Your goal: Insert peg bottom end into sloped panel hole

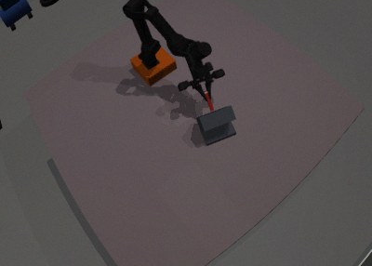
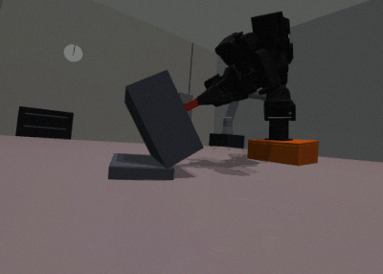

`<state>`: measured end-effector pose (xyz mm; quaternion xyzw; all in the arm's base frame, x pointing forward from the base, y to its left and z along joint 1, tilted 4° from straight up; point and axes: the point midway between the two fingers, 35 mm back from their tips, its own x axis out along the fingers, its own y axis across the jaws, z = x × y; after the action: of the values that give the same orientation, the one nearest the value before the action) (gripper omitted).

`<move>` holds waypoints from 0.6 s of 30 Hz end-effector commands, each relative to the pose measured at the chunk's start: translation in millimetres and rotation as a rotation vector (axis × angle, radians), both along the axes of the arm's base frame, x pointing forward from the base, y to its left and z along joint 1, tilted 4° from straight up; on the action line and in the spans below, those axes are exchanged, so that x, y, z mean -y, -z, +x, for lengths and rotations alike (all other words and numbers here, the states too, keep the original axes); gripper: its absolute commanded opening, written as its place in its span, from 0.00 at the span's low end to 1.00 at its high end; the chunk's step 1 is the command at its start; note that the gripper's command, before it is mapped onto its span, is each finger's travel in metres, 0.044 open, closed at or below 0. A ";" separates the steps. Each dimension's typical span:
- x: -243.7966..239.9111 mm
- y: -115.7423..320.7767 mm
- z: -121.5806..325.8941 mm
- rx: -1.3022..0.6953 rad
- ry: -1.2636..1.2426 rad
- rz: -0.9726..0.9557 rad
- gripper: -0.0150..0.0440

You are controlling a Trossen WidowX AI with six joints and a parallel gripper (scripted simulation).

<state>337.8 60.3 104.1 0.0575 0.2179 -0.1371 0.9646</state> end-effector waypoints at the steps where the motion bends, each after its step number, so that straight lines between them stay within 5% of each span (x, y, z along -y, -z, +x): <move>1: -0.6 -0.4 2.8 0.001 -0.005 -0.002 0.25; 18: 2.0 4.2 12.1 0.002 -0.005 -0.002 0.25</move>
<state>347.5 58.5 100.1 0.0575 0.2173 -0.1366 0.9648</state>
